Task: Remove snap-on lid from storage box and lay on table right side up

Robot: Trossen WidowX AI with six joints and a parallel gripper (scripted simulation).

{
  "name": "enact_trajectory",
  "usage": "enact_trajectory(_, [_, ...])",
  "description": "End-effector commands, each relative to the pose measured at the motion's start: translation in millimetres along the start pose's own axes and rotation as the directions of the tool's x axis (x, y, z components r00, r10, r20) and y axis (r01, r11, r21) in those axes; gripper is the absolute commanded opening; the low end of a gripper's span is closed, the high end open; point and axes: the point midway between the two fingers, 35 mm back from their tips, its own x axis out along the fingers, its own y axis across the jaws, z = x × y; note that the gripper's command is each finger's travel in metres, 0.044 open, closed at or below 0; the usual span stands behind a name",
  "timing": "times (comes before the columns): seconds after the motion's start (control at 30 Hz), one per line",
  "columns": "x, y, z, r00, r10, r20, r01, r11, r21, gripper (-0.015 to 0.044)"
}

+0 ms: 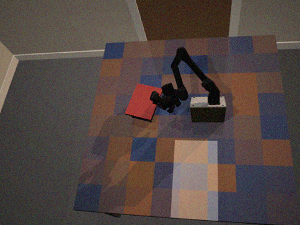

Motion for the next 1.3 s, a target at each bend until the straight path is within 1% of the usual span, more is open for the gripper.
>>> enact_trajectory(0.0, [-1.5,1.8,-0.2,1.0,0.002,0.0,-0.002,1.0,0.002,0.0])
enact_trajectory(1.27, [-7.6,6.7,0.2,1.0,0.002,0.0,-0.002,1.0,0.002,0.0])
